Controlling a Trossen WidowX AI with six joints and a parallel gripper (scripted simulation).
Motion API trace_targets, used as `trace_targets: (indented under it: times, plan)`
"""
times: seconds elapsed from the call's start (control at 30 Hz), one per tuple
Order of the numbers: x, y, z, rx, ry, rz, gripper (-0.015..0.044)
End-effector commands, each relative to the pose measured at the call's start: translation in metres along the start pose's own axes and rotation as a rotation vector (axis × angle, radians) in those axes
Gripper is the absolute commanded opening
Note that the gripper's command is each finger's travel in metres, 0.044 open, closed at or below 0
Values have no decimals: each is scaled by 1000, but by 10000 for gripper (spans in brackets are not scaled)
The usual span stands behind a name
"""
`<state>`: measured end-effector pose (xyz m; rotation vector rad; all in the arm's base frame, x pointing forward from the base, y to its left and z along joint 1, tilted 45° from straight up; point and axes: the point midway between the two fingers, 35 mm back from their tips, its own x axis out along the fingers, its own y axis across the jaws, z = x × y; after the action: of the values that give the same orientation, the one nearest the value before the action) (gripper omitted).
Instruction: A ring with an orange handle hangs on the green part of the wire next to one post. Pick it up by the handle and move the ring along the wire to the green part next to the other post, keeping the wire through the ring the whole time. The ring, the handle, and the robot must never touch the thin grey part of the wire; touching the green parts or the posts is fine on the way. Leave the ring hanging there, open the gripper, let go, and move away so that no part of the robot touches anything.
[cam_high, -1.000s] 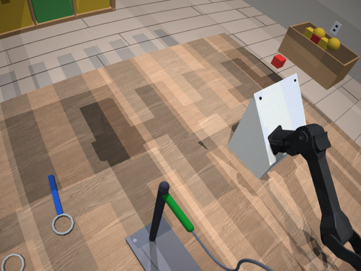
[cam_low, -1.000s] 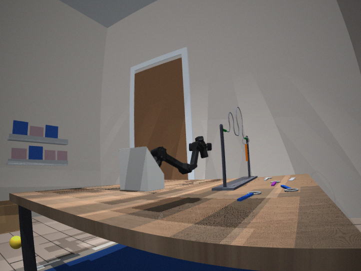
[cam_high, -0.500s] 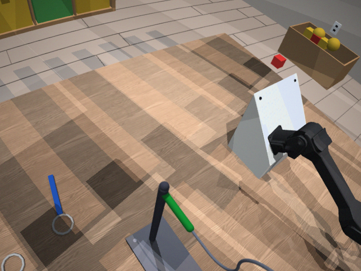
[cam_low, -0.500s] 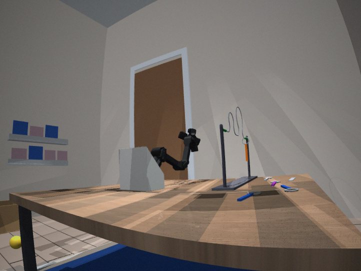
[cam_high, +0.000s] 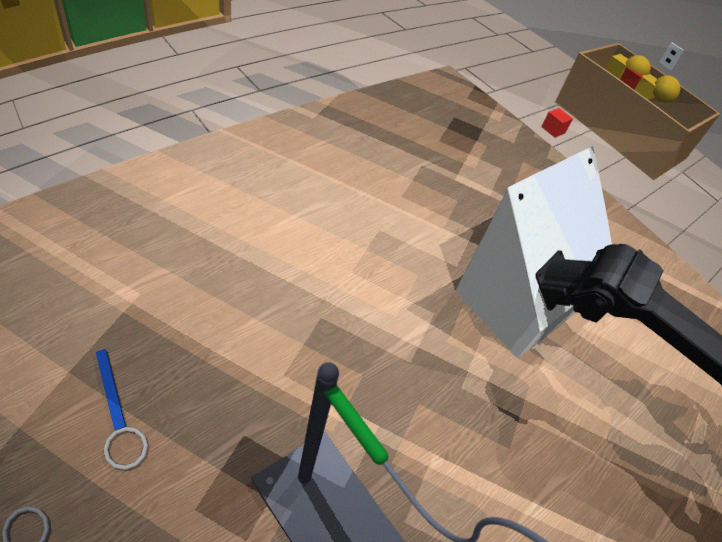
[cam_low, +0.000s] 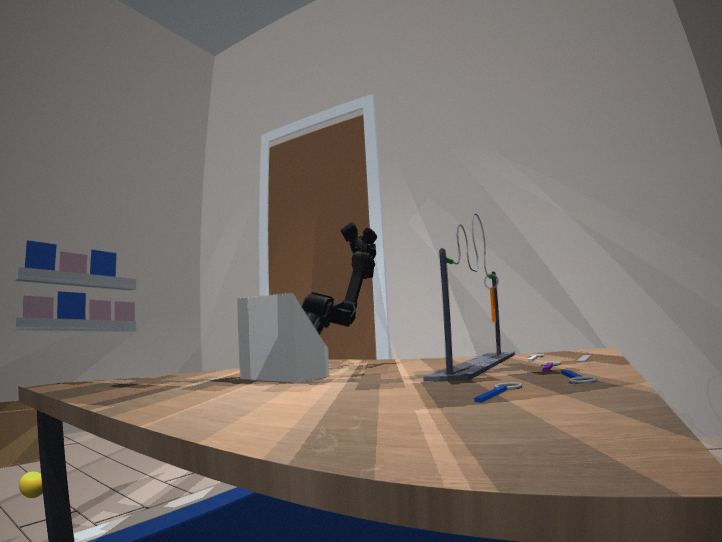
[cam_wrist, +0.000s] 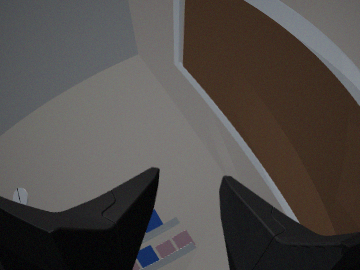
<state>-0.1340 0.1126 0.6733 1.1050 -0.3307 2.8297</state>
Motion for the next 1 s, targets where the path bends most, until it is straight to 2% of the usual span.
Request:
trace_targets:
  times: [0.0,0.2,0.43,0.7,0.97]
  plan:
    - [4,45,15,107,-22,119,160]
    - [0,109,40,327,-42,316,160]
    - [-27,175,80,590,-38,562,160]
    - [-83,227,133,867,5,848,160]
    - [-157,248,186,1110,85,1137,160]
